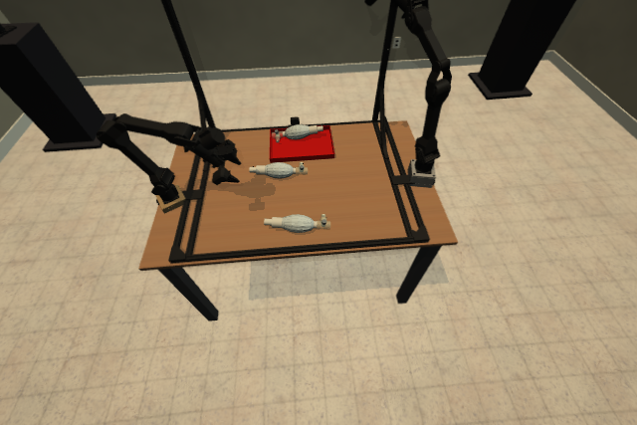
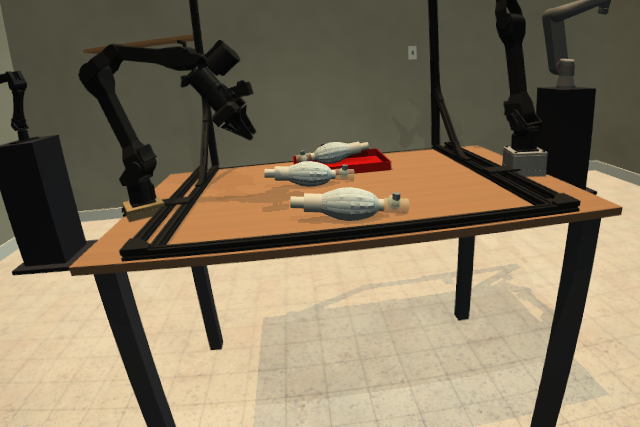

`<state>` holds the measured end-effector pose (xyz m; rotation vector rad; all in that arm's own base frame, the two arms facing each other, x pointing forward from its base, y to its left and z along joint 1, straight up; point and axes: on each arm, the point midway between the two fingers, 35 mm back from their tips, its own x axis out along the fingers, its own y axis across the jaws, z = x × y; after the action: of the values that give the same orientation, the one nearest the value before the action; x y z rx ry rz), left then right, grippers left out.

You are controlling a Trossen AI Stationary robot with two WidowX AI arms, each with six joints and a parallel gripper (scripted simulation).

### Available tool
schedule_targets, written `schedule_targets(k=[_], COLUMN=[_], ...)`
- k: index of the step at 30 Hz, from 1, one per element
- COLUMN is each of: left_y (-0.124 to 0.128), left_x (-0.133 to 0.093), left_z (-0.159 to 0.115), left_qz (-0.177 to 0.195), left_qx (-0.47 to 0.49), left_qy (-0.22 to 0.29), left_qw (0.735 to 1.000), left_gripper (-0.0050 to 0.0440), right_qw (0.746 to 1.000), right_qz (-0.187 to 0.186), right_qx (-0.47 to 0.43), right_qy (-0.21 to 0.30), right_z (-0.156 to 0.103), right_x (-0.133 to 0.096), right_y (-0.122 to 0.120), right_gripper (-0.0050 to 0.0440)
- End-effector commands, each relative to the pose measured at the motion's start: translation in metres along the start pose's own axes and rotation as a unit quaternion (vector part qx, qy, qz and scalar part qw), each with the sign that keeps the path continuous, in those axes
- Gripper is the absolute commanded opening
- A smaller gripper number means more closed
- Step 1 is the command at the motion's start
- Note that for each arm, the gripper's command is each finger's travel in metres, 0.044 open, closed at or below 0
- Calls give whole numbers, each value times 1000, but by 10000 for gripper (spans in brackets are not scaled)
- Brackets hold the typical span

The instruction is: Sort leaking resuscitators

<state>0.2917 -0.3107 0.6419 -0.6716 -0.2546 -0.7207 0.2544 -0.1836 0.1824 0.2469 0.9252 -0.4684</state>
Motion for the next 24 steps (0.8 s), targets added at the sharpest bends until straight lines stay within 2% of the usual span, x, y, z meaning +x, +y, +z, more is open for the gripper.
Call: schedule_targets(k=[1,3,9,15,16,20,24], left_y=[19,32,40,40,6,33,40], left_x=[14,20,13,13,6,21,15], left_z=[-41,-65,-73,-73,-14,-69,-75], left_qz=[14,39,119,119,-10,41,94], left_qx=[3,1,-1,-1,2,-2,-4], left_qy=[19,50,138,138,-12,51,111], left_qw=[1000,998,983,983,1000,998,989], left_gripper=[440,440,440,440,440,440,440], right_qw=[1000,1000,1000,1000,1000,1000,1000], right_qz=[0,0,0,0,0,0,0], right_qx=[1,1,1,1,0,0,0], right_qy=[0,0,0,0,1,1,1], right_z=[0,0,0,0,-1,-1,-1], right_x=[0,0,0,0,1,1,1], right_y=[0,0,0,0,0,0,0], right_gripper=[440,440,440,440,440,440,440])
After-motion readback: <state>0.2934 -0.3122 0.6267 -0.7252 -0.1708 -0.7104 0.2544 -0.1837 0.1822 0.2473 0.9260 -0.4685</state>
